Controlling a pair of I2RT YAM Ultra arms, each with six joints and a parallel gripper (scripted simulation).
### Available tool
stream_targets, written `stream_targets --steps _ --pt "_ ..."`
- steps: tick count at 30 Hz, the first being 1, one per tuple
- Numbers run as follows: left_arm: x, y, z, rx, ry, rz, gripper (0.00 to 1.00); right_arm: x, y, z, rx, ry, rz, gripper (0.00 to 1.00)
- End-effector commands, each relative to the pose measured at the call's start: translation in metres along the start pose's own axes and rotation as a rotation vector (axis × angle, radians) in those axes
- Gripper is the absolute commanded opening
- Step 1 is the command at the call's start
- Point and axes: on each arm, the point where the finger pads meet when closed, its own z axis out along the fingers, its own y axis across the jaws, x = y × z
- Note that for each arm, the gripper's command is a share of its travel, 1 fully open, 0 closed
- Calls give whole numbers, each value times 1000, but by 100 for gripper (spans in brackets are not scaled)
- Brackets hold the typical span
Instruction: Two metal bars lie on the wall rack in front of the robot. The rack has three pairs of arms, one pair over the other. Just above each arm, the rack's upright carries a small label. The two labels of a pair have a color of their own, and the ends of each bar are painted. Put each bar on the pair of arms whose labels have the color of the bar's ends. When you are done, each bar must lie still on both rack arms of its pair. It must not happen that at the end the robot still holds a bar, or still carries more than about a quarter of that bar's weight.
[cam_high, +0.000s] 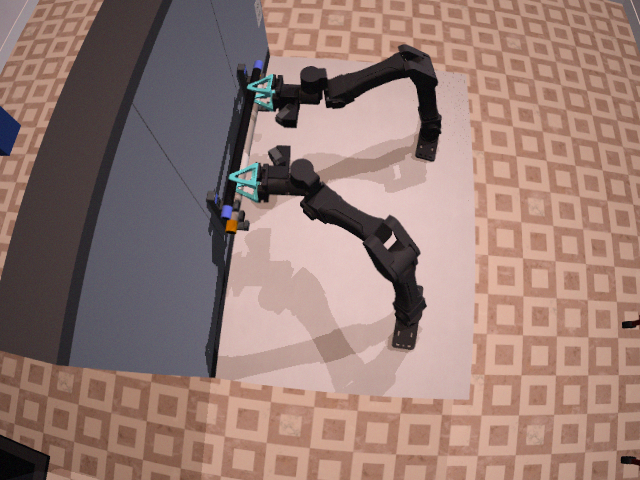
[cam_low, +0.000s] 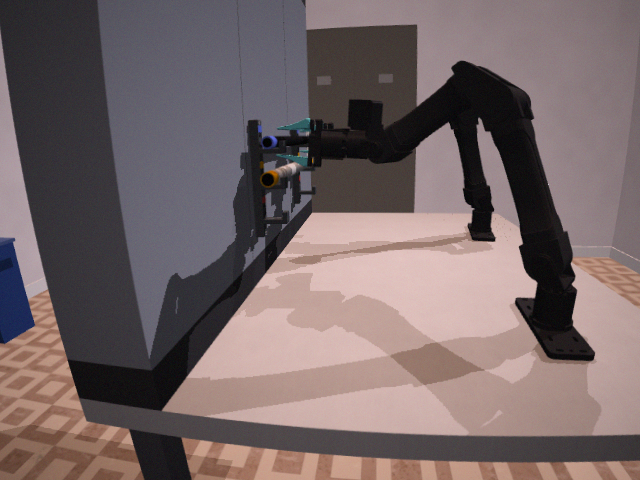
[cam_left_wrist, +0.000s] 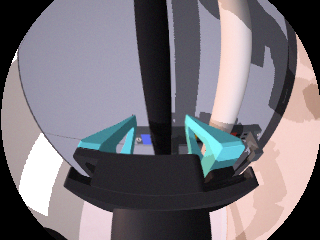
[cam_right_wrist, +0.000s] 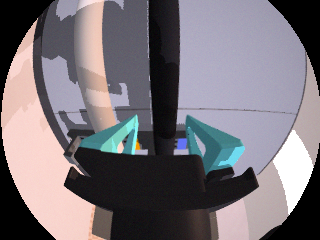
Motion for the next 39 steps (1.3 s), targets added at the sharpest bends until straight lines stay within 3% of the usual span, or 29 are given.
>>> stream_targets --steps 1,6,39 --pt "3 3 2 -11 3 -19 62 3 -6 0 24 0 11 61" --pt "3 3 2 -11 3 -19 70 3 -6 0 24 0 11 68" --pt "3 3 -34 -15 3 -17 70 3 -5 -36 24 1 11 68"
